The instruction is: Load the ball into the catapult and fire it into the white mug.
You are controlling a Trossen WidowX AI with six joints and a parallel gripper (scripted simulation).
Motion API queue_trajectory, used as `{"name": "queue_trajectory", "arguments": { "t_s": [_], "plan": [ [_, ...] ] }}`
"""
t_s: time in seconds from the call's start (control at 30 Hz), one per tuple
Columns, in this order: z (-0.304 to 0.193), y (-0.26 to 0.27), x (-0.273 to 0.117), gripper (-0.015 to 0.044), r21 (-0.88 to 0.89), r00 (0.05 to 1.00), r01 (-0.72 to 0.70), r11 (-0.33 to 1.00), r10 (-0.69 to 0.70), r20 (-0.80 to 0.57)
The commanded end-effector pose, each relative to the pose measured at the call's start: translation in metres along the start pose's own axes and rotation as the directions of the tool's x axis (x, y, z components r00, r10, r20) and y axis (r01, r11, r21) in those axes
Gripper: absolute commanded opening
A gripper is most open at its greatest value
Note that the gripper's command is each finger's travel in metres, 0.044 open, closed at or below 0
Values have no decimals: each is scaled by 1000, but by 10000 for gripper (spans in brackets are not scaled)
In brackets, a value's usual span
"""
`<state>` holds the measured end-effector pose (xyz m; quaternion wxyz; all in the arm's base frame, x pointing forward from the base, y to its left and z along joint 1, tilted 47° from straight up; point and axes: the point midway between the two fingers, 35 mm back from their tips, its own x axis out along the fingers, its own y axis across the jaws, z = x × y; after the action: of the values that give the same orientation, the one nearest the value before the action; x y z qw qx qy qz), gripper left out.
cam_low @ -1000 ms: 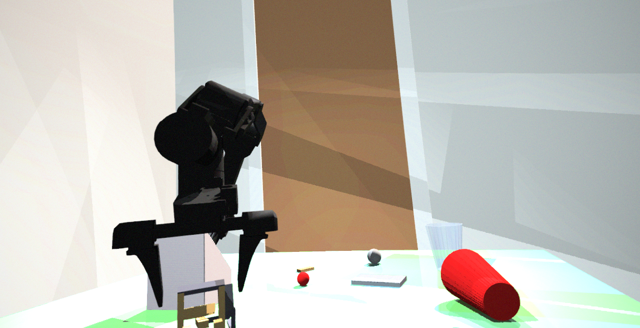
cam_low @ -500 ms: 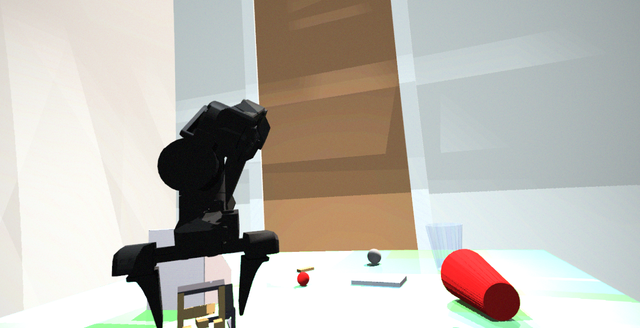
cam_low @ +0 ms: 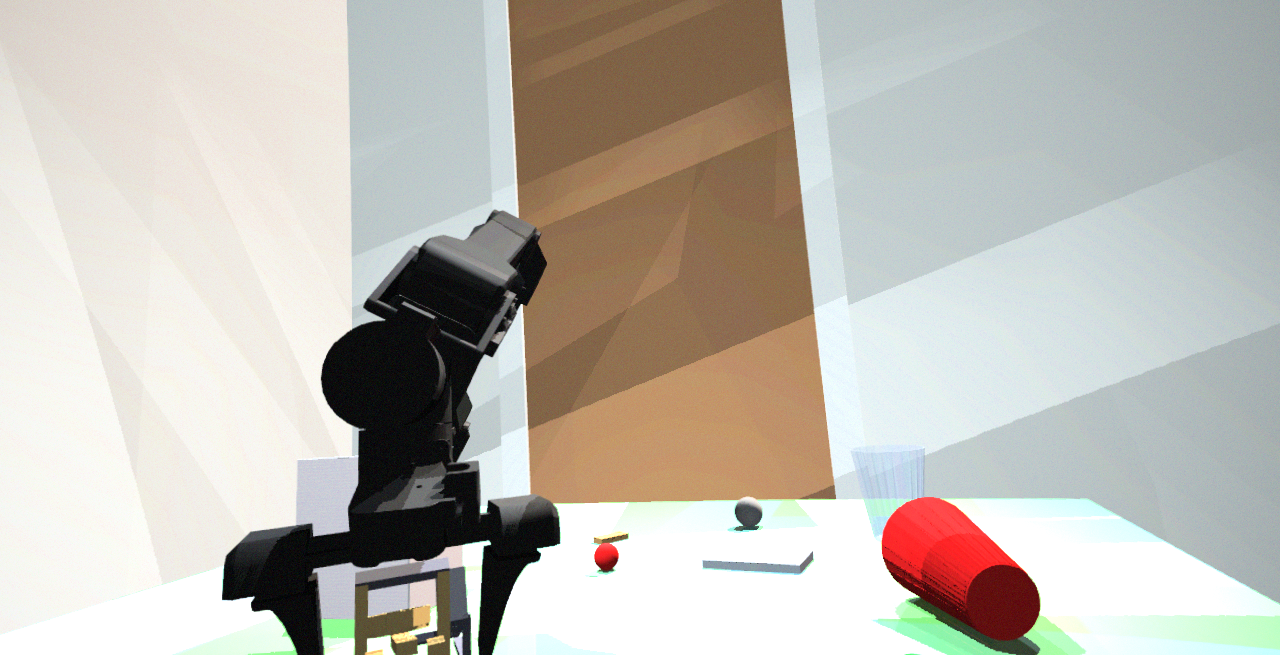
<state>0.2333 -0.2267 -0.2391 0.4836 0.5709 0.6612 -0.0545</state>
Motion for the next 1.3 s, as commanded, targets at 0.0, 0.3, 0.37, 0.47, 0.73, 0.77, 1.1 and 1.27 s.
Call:
{"name": "queue_trajectory", "arguments": {
  "t_s": [0.0,0.3,0.37,0.47,0.73,0.77,1.1,1.27],
  "plan": [
    [-1,0,9,440,4,1000,-3,1000,3,-4],
    [-1,0,14,414,0,1000,0,1000,0,-3],
    [-1,0,14,361,0,1000,0,1000,0,-3],
    [-1,0,14,282,0,1000,0,1000,0,-3],
    [-1,0,14,131,0,1000,0,1000,0,-3],
    [-1,0,14,125,0,1000,0,1000,0,-3],
    [-1,0,-37,0,1,1000,0,1000,0,-2],
    [0,0,-33,0,2,1000,-1,1000,1,-3]
  ]
}}
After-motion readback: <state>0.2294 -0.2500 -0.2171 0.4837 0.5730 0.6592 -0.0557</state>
